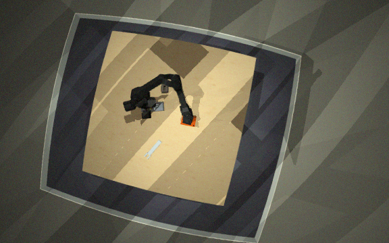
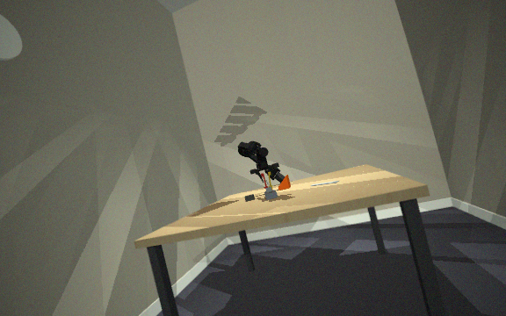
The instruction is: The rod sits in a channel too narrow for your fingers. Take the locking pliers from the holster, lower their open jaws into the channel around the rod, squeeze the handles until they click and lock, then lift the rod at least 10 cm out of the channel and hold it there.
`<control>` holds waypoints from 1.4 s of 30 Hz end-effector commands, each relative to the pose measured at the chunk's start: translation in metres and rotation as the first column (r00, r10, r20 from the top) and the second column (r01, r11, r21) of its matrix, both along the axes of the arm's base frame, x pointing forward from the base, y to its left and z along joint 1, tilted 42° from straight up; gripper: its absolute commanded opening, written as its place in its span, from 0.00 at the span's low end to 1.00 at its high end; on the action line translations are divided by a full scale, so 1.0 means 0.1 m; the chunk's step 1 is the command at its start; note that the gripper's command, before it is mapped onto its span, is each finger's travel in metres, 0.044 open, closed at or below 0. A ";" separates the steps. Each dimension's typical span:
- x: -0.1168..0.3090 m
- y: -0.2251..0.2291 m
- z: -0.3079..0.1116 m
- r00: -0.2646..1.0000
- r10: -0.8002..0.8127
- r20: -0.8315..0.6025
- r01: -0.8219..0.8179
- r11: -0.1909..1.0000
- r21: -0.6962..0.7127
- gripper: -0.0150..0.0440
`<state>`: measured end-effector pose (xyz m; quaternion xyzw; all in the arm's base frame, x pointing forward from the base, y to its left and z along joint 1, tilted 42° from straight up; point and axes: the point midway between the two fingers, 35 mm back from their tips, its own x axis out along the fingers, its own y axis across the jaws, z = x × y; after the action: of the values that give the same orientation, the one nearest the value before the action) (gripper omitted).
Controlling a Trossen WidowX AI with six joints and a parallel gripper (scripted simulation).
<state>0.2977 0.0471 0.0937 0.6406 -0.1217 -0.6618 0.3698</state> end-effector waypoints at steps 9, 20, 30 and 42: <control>0.02 -0.02 0.02 1.000 0.000 0.005 0.000 1.000 -0.003 0.70; 0.02 -0.03 0.03 1.000 0.000 0.005 0.000 1.000 -0.003 0.67; 0.02 -0.04 0.03 1.000 0.000 0.005 0.000 1.000 -0.003 0.65; 0.03 -0.05 0.04 1.000 0.000 0.005 0.000 1.000 -0.004 0.62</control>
<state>0.2999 0.0428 0.0962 0.6407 -0.1238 -0.6615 0.3696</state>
